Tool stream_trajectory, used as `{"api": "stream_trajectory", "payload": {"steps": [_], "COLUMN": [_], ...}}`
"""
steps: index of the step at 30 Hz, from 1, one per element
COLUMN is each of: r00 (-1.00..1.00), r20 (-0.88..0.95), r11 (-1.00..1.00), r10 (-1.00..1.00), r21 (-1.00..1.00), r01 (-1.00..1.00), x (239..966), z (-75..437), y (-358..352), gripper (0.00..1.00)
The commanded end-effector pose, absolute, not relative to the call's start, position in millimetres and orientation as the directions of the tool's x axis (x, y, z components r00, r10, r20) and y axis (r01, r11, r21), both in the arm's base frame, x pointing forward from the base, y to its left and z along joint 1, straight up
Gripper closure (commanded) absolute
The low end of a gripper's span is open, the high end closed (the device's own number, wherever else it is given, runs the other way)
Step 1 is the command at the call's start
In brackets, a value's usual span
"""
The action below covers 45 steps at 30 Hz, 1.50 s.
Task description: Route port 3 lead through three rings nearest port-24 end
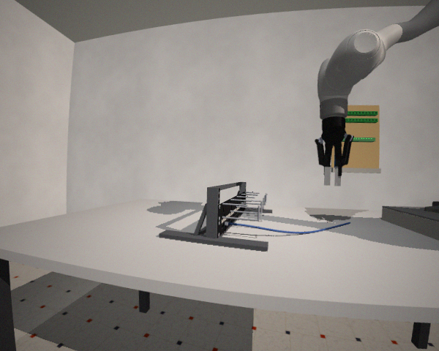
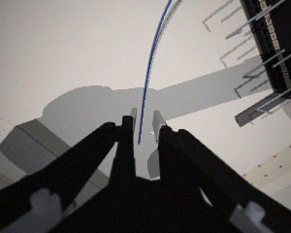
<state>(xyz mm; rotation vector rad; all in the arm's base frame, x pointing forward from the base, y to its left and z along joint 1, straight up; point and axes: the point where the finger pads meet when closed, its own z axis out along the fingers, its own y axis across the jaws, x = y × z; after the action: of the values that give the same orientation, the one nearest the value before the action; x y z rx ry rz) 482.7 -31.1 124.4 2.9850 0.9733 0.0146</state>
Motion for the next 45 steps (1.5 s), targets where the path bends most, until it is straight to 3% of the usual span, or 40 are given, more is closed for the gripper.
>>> {"api": "stream_trajectory", "payload": {"steps": [1, 20, 45], "r00": [0.810, 0.811, 0.811], "r20": [0.005, 0.004, 0.004], "r11": [-0.810, -0.811, -0.811], "r10": [0.586, 0.585, 0.585], "r21": [0.004, 0.004, 0.004], "r01": [0.586, 0.585, 0.585], "x": [479.5, 479.6, 480.1], "z": [123.4, 115.7, 35.2], "y": [-32.2, -32.1, -31.8], "gripper": [0.80, 0.80, 0.80]}}
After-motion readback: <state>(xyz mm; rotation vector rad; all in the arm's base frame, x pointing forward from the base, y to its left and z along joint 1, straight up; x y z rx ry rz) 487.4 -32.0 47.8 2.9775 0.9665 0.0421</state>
